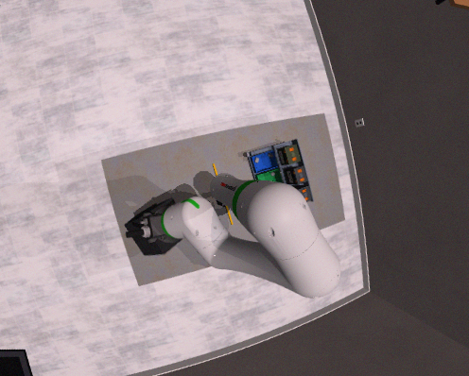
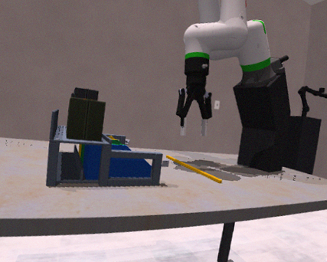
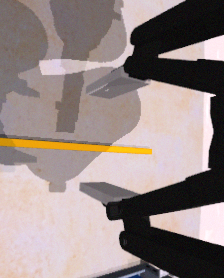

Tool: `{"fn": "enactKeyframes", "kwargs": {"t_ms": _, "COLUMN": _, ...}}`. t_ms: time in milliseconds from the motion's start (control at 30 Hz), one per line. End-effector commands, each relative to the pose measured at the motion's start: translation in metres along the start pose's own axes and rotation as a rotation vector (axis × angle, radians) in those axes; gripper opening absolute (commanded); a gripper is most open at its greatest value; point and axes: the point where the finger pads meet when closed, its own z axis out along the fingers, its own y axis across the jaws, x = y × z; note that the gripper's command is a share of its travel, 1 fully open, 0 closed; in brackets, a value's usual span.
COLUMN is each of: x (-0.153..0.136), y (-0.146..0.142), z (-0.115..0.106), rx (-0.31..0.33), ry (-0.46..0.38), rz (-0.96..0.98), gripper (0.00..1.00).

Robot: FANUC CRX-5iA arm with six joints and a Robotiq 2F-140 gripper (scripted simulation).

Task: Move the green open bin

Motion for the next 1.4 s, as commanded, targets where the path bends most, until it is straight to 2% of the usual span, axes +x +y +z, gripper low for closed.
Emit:
{"fn": "enactKeyframes", "kwargs": {"t_ms": 0, "x": 0.0, "y": -0.01, "z": -0.001, "rx": 0.011, "ry": 0.013, "rz": 0.0, "gripper": 0.57}}
{"fn": "enactKeyframes", "kwargs": {"t_ms": 133, "x": 0.0, "y": -0.05, "z": -0.003, "rx": 0.056, "ry": 0.064, "rz": 0.0, "gripper": 0.57}}
{"fn": "enactKeyframes", "kwargs": {"t_ms": 533, "x": 0.0, "y": -0.05, "z": -0.003, "rx": 0.056, "ry": 0.064, "rz": 0.0, "gripper": 0.57}}
{"fn": "enactKeyframes", "kwargs": {"t_ms": 567, "x": 0.0, "y": -0.06, "z": -0.004, "rx": 0.037, "ry": 0.043, "rz": -0.001, "gripper": 0.57}}
{"fn": "enactKeyframes", "kwargs": {"t_ms": 700, "x": 0.0, "y": -0.1, "z": -0.006, "rx": 0.056, "ry": 0.064, "rz": 0.0, "gripper": 0.57}}
{"fn": "enactKeyframes", "kwargs": {"t_ms": 1100, "x": 0.0, "y": -0.1, "z": -0.006, "rx": 0.056, "ry": 0.064, "rz": 0.0, "gripper": 0.57}}
{"fn": "enactKeyframes", "kwargs": {"t_ms": 1267, "x": 0.0, "y": -0.15, "z": -0.009, "rx": 0.056, "ry": 0.064, "rz": 0.0, "gripper": 0.57}}
{"fn": "enactKeyframes", "kwargs": {"t_ms": 1367, "x": 0.0, "y": -0.15, "z": -0.009, "rx": 0.056, "ry": 0.064, "rz": 0.0, "gripper": 0.57}}
